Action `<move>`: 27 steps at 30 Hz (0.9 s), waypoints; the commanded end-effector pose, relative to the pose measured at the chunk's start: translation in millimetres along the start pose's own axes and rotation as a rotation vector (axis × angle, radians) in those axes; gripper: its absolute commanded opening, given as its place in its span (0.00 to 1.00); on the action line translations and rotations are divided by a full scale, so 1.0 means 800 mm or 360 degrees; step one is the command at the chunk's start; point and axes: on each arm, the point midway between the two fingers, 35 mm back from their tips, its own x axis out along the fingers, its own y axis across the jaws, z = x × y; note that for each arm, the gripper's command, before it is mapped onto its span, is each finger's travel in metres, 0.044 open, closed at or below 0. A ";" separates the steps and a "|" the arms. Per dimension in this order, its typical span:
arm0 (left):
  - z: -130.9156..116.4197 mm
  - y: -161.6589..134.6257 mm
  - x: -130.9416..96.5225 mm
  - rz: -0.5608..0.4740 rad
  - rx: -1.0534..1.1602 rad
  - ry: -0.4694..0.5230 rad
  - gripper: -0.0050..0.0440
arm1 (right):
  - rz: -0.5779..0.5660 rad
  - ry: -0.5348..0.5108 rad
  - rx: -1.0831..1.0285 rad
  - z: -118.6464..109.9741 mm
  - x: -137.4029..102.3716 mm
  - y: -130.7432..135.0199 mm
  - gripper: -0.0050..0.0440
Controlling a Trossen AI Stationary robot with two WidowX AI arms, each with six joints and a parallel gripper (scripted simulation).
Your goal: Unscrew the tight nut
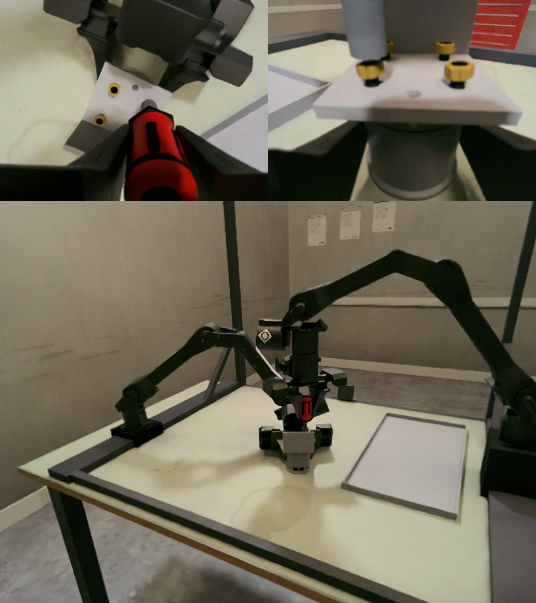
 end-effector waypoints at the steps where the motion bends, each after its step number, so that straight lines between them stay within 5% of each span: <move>1: 0.005 0.009 -0.035 0.0087 -0.0003 -0.0074 0.37 | 0.0011 -0.0008 0.0081 0.029 -0.003 0.006 0.60; 27: 0.005 0.008 -0.043 0.0087 -0.0002 -0.0069 0.37 | 0.0011 -0.0008 0.0081 0.029 -0.003 0.006 0.60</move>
